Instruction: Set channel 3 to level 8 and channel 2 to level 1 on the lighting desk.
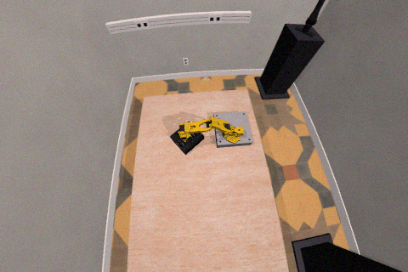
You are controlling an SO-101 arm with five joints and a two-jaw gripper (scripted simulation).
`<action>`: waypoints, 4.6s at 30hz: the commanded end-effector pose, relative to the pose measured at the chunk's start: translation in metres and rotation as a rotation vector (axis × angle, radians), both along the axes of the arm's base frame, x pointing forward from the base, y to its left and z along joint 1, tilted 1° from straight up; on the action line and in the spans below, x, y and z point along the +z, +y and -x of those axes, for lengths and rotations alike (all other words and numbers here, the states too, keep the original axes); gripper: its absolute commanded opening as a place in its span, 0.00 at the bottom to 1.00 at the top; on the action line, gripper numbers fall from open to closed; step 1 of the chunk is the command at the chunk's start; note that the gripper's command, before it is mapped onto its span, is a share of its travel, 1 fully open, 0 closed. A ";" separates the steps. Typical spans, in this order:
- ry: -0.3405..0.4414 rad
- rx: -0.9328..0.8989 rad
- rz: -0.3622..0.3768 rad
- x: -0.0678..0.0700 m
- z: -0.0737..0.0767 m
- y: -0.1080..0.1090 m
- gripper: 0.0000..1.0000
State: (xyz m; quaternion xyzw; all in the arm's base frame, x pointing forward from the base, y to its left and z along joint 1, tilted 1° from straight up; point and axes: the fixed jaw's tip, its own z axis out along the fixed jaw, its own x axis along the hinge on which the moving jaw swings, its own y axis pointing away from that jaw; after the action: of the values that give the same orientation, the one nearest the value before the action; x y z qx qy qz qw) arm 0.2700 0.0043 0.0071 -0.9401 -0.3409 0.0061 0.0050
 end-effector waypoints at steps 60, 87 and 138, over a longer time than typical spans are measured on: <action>-0.003 -0.040 0.007 0.001 0.004 0.007 0.00; -0.003 -0.040 0.007 0.015 0.004 0.006 0.00; -0.057 -0.040 0.002 0.043 0.003 0.006 0.00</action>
State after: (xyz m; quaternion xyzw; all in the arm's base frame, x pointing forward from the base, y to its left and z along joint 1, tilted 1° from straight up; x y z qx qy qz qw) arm 0.2654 0.0089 0.0422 -0.9465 -0.3226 -0.0081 -0.0028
